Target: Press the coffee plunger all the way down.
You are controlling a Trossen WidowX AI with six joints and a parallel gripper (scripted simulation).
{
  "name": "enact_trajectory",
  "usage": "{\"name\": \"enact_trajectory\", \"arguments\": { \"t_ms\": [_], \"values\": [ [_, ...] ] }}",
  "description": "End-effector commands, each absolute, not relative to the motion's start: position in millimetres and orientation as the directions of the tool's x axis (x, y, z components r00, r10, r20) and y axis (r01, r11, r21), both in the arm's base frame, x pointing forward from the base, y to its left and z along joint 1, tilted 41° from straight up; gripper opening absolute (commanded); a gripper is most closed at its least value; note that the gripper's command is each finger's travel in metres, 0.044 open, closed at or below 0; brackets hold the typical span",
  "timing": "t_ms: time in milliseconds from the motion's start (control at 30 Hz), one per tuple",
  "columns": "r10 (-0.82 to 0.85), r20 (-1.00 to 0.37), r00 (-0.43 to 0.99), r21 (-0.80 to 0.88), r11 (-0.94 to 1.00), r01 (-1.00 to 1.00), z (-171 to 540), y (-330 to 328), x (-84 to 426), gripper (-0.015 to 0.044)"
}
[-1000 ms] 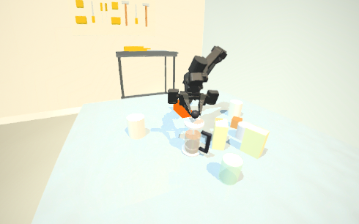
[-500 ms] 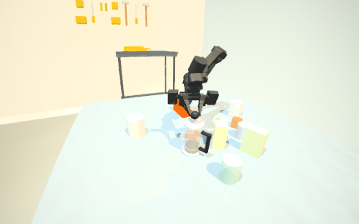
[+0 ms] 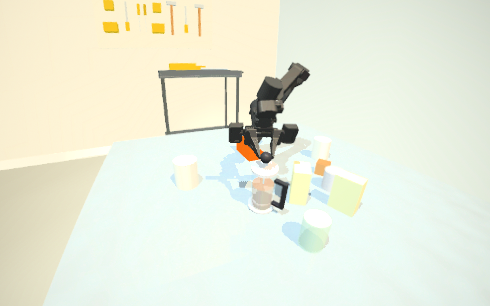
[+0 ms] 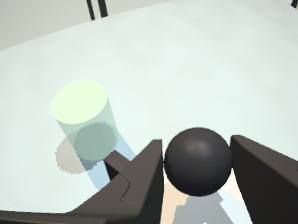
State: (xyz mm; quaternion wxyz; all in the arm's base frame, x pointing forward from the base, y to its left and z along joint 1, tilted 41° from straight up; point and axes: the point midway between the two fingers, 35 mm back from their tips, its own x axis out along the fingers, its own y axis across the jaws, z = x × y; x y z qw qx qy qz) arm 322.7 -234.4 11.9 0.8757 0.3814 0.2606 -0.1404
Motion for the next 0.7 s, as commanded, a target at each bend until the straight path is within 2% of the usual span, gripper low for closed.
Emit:
{"name": "enact_trajectory", "arguments": {
  "t_ms": [0, 33, 433, 667],
  "values": [
    [-0.047, -0.564, 0.825, 0.595, 0.669, 0.445, 12, -234, 323, 0.012],
    [-0.047, -0.564, 0.825, 0.595, 0.669, 0.445, 12, -234, 323, 0.012],
    [-0.047, -0.564, 0.825, 0.595, 0.669, 0.445, 12, -234, 323, 0.0435],
    [-0.043, -0.568, 0.822, 0.595, 0.669, 0.446, 30, -247, 316, 0.044]
  ]
}}
